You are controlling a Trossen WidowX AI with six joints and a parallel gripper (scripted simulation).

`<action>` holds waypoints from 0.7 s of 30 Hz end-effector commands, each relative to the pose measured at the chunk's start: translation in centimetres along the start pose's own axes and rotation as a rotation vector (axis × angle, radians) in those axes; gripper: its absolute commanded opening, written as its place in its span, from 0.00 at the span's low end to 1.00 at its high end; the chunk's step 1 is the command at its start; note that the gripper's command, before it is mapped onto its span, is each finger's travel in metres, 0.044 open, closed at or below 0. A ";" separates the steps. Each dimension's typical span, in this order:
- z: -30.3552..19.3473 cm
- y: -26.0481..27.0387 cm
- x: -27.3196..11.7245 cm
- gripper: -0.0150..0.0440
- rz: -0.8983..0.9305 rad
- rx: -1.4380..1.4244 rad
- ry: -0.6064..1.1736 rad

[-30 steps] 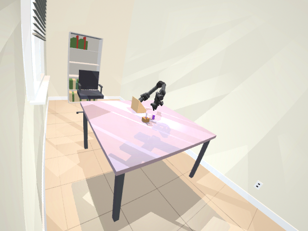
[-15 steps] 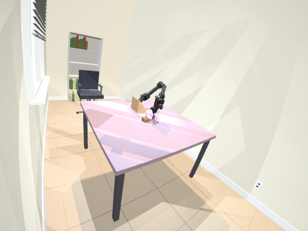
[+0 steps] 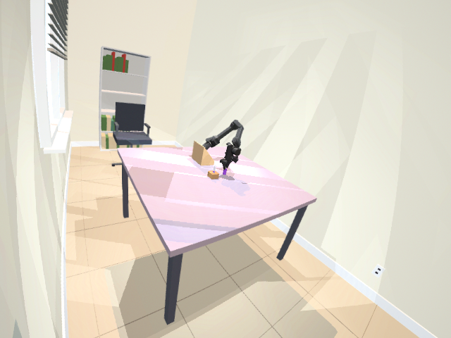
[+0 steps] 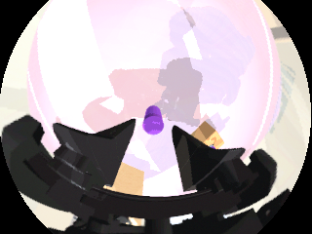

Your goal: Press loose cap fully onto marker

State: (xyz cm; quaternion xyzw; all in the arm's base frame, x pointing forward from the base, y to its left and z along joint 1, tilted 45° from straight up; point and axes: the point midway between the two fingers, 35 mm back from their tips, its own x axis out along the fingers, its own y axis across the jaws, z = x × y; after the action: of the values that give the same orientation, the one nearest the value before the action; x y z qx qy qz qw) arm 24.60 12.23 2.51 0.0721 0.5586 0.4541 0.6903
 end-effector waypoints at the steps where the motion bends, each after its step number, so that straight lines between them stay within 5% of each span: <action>1: -0.1 0.0 0.8 0.67 0.003 0.008 0.000; 21: -0.2 0.2 3.7 0.67 0.007 0.008 -0.001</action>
State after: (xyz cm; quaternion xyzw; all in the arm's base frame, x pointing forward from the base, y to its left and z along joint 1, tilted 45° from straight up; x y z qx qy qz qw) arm 24.31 14.61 0.26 0.0741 0.5578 0.4557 0.6897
